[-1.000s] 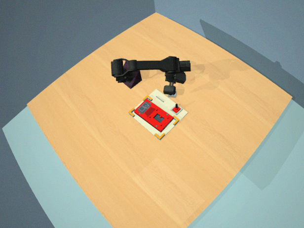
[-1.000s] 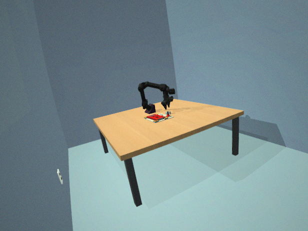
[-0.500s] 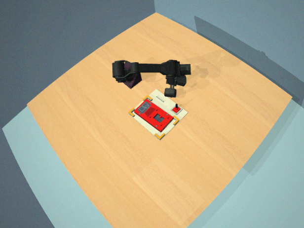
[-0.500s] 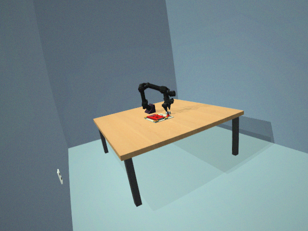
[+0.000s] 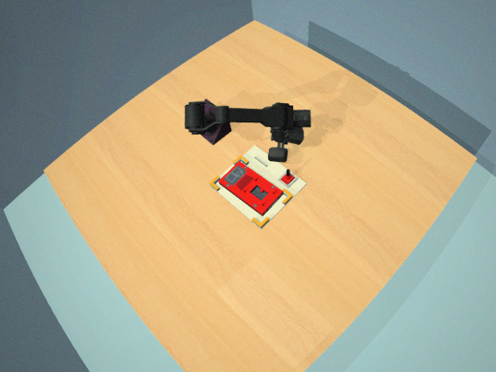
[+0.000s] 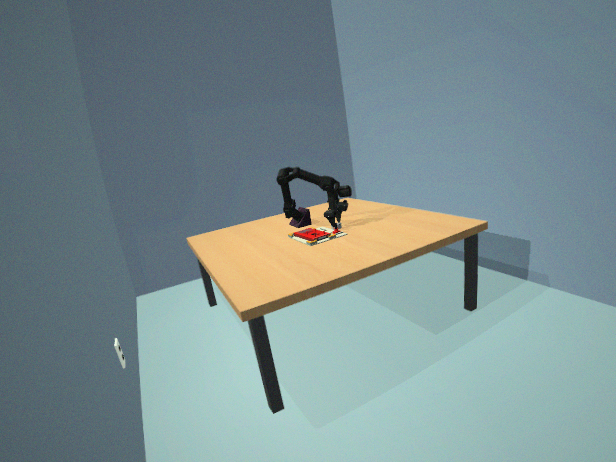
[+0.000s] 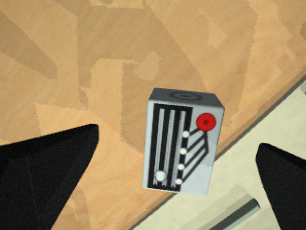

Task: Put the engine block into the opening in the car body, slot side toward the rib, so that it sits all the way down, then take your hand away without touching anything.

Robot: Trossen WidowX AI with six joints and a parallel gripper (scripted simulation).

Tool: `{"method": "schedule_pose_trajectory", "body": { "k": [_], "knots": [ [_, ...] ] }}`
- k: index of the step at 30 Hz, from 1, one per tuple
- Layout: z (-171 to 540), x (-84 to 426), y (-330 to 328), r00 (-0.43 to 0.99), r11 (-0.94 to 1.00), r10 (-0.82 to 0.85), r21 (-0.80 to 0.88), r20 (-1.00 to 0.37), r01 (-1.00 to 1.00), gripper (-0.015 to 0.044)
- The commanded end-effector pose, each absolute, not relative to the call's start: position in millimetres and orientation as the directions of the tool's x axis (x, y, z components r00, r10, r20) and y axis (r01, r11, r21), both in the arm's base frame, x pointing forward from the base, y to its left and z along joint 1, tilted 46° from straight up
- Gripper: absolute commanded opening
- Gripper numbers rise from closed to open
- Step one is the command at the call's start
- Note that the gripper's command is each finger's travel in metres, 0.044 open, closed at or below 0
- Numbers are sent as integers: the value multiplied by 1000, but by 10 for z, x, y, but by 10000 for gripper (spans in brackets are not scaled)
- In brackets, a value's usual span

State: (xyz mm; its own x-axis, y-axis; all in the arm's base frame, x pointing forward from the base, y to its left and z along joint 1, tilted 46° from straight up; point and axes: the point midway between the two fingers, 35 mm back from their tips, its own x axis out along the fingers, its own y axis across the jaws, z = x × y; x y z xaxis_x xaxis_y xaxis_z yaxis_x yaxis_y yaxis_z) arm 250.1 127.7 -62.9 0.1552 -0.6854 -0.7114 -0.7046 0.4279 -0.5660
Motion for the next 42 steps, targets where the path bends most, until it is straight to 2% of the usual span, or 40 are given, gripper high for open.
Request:
{"method": "schedule_pose_trajectory", "body": {
  "k": [1,8,16,20,42],
  "knots": [
    [-640,2507,1245,157,422,-690,-569,-707,-706,335],
    [-640,2507,1245,157,422,-690,-569,-707,-706,151],
    [-640,2507,1245,157,422,-690,-569,-707,-706,98],
    [-629,2507,1263,155,423,-689,-567,-708,-707,0],
    [-226,2459,1769,153,426,-685,-562,-712,-710,0]
  ]
}}
